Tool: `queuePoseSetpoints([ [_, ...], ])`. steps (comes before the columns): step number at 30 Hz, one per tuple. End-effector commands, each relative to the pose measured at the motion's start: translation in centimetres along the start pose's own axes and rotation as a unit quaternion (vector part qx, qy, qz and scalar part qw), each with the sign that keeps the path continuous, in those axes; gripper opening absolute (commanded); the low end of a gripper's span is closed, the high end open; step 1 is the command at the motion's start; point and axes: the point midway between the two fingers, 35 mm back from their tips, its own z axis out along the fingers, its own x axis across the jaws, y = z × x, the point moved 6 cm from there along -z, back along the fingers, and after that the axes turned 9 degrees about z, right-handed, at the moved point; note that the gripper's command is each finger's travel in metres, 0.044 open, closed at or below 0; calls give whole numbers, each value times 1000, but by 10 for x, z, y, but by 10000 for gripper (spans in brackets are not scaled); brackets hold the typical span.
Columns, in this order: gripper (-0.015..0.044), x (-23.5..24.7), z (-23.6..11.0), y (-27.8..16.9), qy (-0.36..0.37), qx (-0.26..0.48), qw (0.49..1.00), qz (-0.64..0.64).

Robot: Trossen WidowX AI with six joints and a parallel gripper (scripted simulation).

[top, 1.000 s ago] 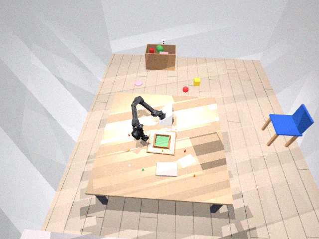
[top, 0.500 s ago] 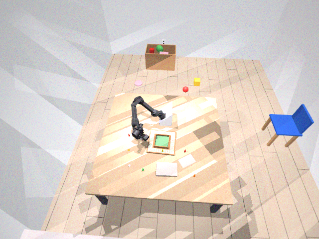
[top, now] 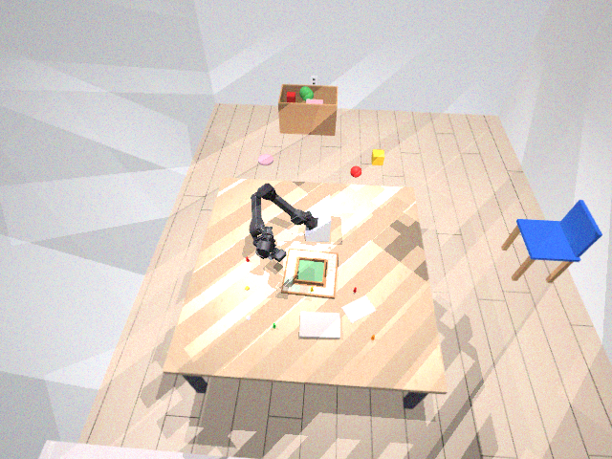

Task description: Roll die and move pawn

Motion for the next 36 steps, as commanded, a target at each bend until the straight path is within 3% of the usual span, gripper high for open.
queuePoseSetpoints([
  [1,0,-6,-24,-3,-2,-7,1000,3],
  [7,0,-4,-24,-4,-2,-7,1000,-8],
  [19,0,38,-16,-17,4,-3,977,-211],
  [36,0,92,-5,-48,8,-3,875,-485],
])
